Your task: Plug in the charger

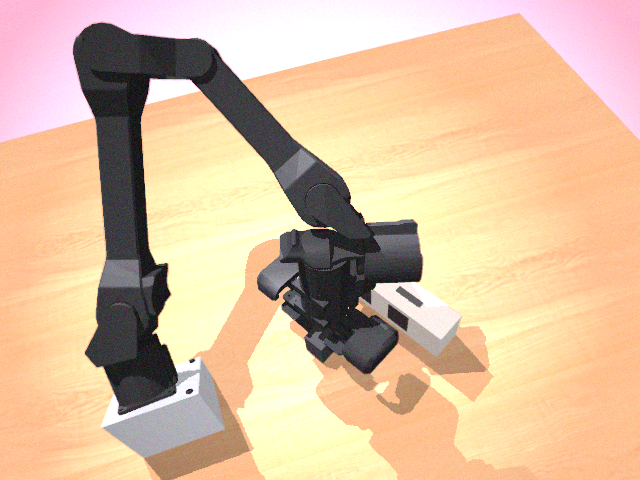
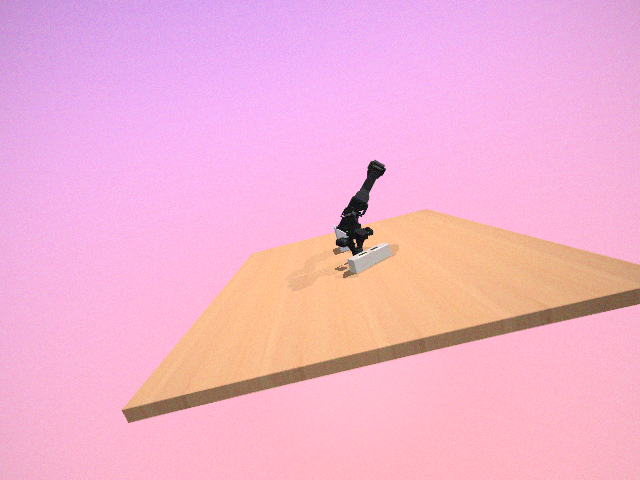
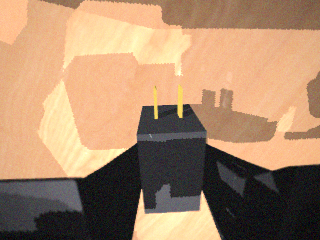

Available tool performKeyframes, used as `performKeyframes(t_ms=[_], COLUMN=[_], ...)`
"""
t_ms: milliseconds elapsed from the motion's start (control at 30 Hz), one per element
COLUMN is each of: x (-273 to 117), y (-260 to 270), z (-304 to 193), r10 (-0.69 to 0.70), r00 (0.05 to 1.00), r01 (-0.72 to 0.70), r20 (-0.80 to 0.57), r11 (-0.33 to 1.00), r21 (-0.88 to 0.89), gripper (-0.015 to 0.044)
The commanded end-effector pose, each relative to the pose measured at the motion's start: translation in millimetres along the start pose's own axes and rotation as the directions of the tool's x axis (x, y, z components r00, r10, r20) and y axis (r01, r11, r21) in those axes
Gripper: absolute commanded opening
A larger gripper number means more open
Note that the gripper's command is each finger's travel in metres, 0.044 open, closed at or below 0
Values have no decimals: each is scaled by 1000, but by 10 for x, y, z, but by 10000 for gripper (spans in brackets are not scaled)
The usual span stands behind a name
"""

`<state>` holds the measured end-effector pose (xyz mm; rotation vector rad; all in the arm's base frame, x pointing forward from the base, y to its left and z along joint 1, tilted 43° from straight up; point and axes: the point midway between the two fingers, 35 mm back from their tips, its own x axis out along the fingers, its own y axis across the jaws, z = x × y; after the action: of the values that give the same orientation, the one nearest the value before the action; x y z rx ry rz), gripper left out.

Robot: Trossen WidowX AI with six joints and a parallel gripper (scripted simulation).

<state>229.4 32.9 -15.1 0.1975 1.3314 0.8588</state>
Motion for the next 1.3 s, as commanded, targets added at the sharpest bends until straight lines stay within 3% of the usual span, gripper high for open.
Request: performKeyframes(t_ms=[0, 1267], x=[-29, -35], y=[17, 116], z=[111, 366], r10=[-4, 2], r00=[1000, 1000], r01=[4, -2], r20=[12, 13], r11=[1000, 1000], r21=[2, 23], gripper=[0, 0])
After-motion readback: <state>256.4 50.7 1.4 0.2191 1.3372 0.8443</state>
